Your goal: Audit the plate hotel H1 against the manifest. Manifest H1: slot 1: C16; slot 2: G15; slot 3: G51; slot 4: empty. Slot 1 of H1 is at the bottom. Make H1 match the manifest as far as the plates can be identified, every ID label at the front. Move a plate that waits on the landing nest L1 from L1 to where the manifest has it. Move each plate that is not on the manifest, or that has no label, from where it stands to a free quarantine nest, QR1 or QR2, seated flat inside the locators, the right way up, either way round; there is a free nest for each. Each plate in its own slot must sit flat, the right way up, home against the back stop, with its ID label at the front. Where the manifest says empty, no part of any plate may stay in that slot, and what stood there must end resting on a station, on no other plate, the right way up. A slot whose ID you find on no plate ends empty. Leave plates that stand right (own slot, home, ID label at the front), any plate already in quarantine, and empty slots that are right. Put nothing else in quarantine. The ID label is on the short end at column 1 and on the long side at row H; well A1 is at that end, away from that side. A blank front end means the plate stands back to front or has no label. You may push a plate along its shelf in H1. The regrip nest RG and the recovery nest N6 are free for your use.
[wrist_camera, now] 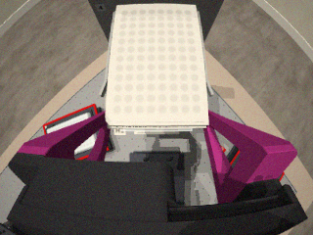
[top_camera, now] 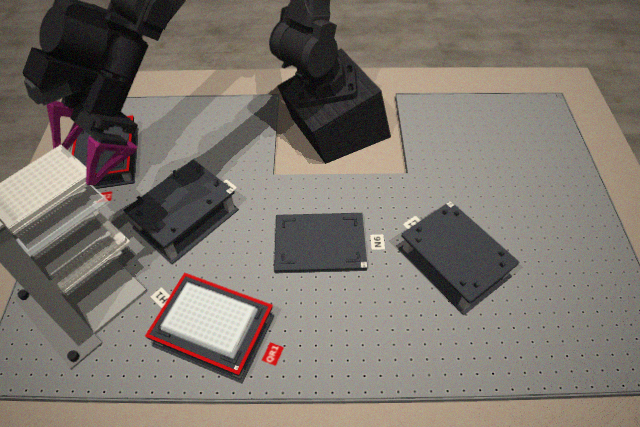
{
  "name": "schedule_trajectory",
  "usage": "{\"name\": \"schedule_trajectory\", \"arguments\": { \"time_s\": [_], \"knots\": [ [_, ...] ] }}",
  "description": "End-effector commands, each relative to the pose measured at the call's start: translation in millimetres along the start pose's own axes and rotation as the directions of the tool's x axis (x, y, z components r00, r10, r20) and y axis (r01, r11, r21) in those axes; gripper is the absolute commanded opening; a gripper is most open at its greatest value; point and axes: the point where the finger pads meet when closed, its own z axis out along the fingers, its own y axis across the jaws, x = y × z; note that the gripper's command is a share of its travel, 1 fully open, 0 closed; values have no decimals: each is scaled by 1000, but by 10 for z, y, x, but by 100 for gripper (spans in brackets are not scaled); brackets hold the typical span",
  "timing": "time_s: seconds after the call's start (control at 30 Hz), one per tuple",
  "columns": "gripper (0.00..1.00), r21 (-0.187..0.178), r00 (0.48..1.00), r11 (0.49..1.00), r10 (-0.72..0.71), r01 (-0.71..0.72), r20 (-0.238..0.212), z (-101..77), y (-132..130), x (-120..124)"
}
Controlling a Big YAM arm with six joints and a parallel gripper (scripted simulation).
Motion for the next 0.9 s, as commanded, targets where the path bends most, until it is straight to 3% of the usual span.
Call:
{"name": "schedule_trajectory", "arguments": {
  "time_s": [0.0,0.63,0.67,0.77,0.83,0.87],
  "knots": [
    [86,4,998,1000,2,-2,64,-95,-20,-317],
    [86,4,998,1000,2,-2,64,-95,-20,-317],
    [86,0,995,1000,7,-7,104,-163,-1,-528],
    [86,2,994,1000,7,-7,111,-218,-8,-540],
    [86,-3,999,1000,5,-5,42,-134,22,-142],
    [86,-3,999,1000,5,-5,35,-139,21,-105]
  ]
}}
